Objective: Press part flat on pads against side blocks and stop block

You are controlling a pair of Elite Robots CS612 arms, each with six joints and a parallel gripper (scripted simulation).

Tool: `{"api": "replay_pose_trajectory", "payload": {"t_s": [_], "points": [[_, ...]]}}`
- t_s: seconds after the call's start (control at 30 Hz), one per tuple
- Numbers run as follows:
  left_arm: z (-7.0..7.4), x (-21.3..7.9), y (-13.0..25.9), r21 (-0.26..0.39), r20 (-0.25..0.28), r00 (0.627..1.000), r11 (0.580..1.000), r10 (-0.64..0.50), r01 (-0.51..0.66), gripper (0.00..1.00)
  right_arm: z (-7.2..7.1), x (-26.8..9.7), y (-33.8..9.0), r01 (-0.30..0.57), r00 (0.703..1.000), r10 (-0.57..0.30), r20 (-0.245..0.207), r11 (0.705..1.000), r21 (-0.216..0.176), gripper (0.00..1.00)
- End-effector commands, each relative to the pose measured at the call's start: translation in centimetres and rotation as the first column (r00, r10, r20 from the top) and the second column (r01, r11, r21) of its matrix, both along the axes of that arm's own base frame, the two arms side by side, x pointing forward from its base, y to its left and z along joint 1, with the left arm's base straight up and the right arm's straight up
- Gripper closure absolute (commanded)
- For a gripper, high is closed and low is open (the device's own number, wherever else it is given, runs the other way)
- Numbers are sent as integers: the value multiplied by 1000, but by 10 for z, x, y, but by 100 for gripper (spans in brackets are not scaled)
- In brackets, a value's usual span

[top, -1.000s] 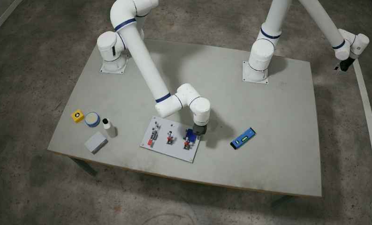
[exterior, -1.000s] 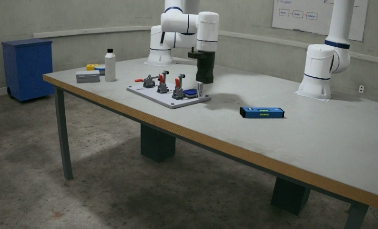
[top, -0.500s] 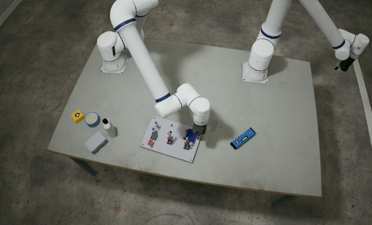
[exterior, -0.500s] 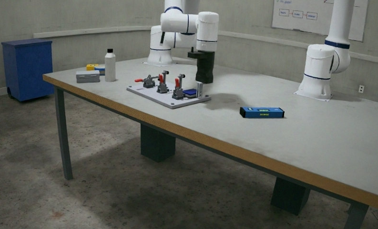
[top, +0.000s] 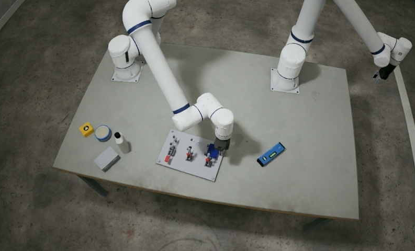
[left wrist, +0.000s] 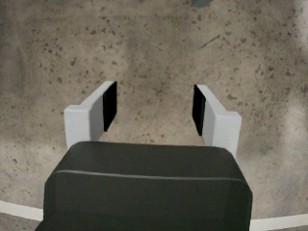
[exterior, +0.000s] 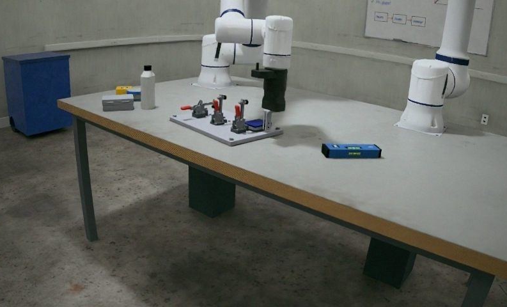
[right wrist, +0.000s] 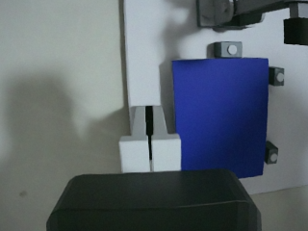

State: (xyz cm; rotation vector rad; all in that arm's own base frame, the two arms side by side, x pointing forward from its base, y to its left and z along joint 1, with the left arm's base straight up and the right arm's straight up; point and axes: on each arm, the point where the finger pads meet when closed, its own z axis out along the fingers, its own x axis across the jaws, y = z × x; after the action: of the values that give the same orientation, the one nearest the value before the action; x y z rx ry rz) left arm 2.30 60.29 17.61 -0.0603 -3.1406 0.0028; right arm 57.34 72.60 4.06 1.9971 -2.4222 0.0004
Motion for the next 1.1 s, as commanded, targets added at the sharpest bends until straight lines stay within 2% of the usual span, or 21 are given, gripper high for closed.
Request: {"api": "replay_pose_trajectory", "payload": {"t_s": [0.0,1.07], "points": [[1,0,1,2,0,1000,1000,0,0,0,1,0,-1,0,1000,0,2,1000,2,100],[1,0,1,2,0,1000,1000,0,0,0,1,-1,-5,0,1000,0,2,1000,2,100]]}}
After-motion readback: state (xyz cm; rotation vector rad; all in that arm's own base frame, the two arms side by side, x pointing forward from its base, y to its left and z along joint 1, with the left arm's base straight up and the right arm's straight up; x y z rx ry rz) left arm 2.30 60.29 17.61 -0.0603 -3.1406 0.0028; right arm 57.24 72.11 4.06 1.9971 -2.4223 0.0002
